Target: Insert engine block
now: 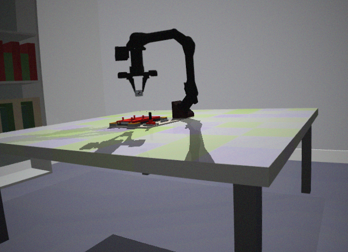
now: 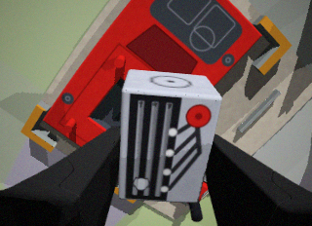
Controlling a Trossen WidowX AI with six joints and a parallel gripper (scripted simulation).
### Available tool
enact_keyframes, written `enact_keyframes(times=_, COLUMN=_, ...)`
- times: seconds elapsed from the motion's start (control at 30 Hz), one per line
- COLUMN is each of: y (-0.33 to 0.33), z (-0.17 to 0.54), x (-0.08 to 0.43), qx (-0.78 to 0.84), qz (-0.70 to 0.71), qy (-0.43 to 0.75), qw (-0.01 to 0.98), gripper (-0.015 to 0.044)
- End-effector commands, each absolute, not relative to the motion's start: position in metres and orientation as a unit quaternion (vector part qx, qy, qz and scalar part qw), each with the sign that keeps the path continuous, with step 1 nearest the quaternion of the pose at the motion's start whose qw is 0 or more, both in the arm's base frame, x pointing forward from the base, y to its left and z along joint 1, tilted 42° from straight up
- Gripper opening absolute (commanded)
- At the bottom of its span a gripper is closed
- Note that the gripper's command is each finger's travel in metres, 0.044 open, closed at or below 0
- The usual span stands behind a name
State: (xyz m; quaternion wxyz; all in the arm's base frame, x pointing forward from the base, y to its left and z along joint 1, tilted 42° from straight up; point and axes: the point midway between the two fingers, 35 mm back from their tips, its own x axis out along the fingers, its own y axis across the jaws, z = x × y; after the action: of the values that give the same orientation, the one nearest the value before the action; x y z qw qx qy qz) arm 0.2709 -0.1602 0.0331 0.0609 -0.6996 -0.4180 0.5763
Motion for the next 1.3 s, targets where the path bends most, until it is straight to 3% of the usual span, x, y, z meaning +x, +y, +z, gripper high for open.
enact_keyframes(times=0.0, y=-0.157, z=0.029, x=0.275, qx=-0.703, qz=0.543, qy=-0.459, qw=0.009, gripper=0.0000)
enact_keyframes(times=1.27, y=-0.131, z=-0.006, x=0.304, qx=-0.564, qz=0.151, qy=-0.694, qw=-0.422, gripper=0.0000)
